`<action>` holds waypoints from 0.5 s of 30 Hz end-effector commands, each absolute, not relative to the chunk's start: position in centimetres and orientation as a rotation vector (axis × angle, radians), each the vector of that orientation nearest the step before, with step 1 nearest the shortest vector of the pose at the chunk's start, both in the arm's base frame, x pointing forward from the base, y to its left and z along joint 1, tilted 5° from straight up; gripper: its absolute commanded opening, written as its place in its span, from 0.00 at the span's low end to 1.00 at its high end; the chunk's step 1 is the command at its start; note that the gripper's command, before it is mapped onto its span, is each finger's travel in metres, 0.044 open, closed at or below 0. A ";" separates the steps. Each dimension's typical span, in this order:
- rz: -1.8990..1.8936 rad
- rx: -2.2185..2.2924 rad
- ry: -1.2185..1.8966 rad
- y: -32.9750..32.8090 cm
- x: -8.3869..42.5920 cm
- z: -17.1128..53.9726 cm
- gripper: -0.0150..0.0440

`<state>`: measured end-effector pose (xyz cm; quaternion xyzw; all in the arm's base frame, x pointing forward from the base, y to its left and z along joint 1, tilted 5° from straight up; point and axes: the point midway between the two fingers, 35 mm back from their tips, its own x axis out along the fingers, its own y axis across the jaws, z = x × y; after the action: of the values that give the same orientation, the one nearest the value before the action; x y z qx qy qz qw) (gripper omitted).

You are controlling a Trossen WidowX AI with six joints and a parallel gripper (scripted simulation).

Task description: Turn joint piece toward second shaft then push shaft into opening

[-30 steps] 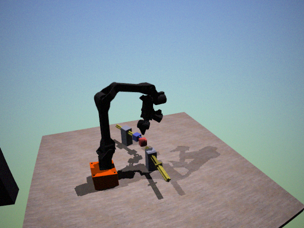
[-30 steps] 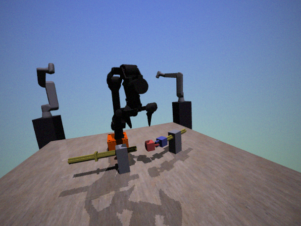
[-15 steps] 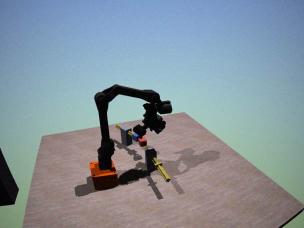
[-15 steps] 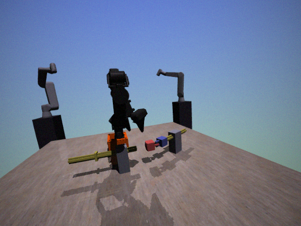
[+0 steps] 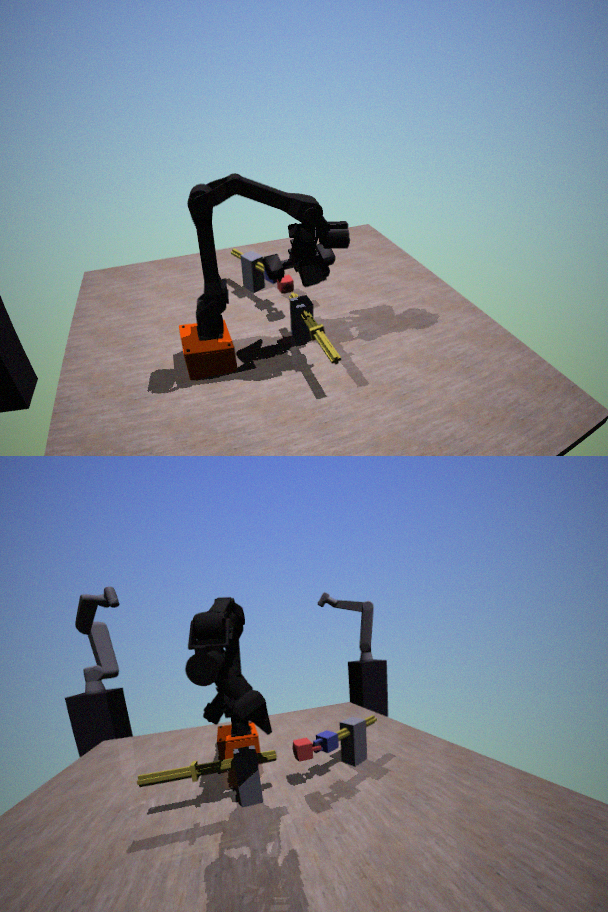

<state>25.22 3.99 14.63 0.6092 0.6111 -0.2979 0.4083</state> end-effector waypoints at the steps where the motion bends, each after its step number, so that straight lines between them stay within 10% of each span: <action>1: -0.782 1.598 1.537 3.8 25.1 14.4 1.00; 15: -0.660 1.443 1.504 1.5 26.0 14.2 1.00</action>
<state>25.48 2.64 14.30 0.6041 0.6096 -0.2827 0.4283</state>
